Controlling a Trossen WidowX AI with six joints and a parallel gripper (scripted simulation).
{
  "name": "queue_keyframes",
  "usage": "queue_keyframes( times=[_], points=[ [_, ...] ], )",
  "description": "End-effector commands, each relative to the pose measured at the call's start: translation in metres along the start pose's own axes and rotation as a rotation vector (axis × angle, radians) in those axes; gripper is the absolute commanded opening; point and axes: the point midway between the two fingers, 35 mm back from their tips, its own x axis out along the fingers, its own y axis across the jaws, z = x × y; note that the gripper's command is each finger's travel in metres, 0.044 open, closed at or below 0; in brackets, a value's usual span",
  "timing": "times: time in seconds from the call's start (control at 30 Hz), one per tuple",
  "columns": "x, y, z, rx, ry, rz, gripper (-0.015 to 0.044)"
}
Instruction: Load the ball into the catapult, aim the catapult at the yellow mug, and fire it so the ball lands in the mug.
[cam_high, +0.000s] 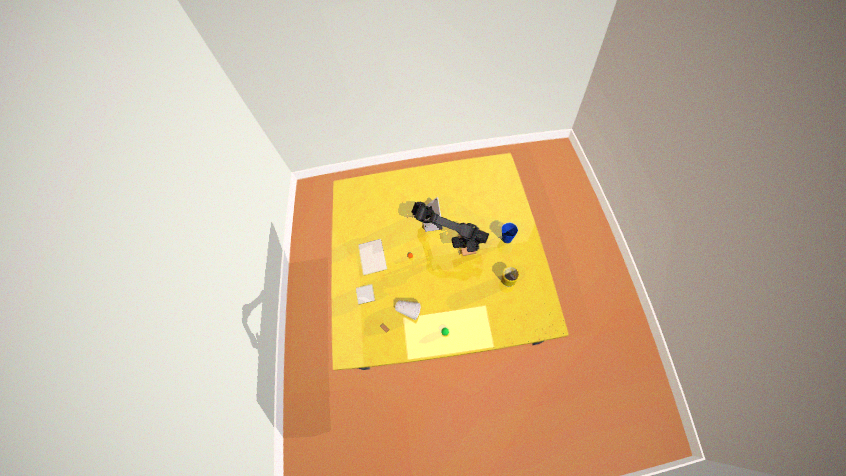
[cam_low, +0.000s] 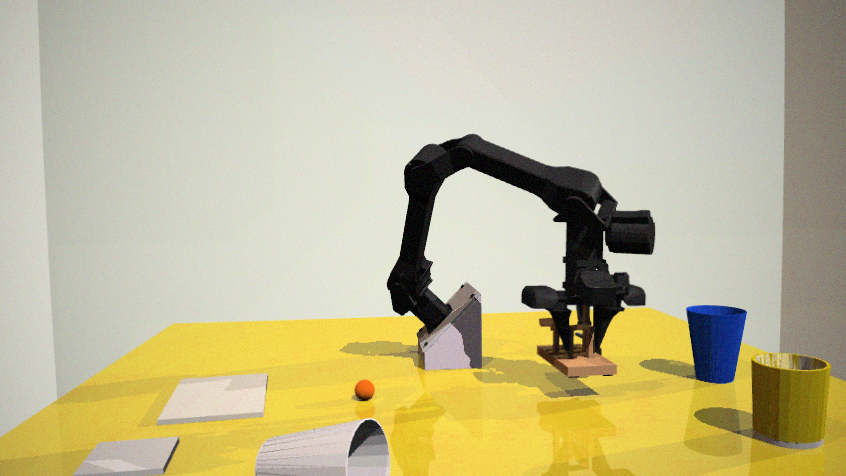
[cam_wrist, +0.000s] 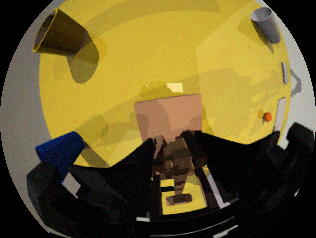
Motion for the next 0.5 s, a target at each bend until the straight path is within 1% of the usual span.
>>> queue_keyframes(
  times=[0.0,0.47],
  points=[
    [-0.003,0.004,0.002,-0.004,-0.011,0.016,0.0000],
    [0.020,0.006,0.003,-0.004,-0.011,0.015,0.0000]
  ],
)
